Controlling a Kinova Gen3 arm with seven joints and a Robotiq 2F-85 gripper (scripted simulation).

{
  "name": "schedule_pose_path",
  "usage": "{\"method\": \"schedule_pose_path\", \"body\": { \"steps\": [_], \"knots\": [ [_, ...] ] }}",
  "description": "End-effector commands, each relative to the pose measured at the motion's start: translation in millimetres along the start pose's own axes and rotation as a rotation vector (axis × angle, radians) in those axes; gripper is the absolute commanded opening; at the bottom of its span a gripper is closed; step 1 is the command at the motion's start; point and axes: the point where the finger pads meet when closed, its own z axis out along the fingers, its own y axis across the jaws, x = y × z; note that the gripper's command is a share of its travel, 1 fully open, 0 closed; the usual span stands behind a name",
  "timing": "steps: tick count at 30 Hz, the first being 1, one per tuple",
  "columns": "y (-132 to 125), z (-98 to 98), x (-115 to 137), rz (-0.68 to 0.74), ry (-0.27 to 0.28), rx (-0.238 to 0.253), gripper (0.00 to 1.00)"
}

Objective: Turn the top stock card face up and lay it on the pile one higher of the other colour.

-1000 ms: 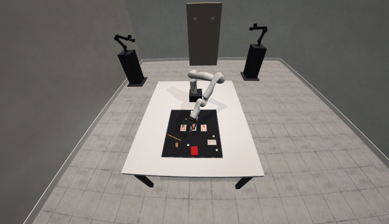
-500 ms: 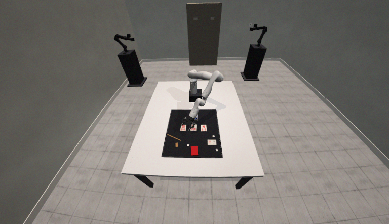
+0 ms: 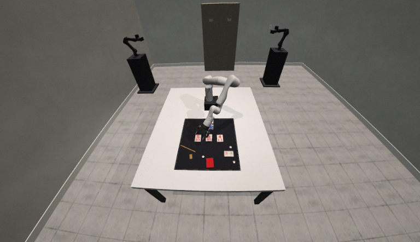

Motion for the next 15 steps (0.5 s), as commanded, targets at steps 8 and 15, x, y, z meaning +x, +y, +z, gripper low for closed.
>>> {"method": "schedule_pose_path", "body": {
  "steps": [8,15],
  "knots": [
    [-14.3,-2.5,9.2,0.095,0.058,0.019,1.0],
    [-14.3,-2.5,9.2,0.095,0.058,0.019,1.0]
  ]
}}
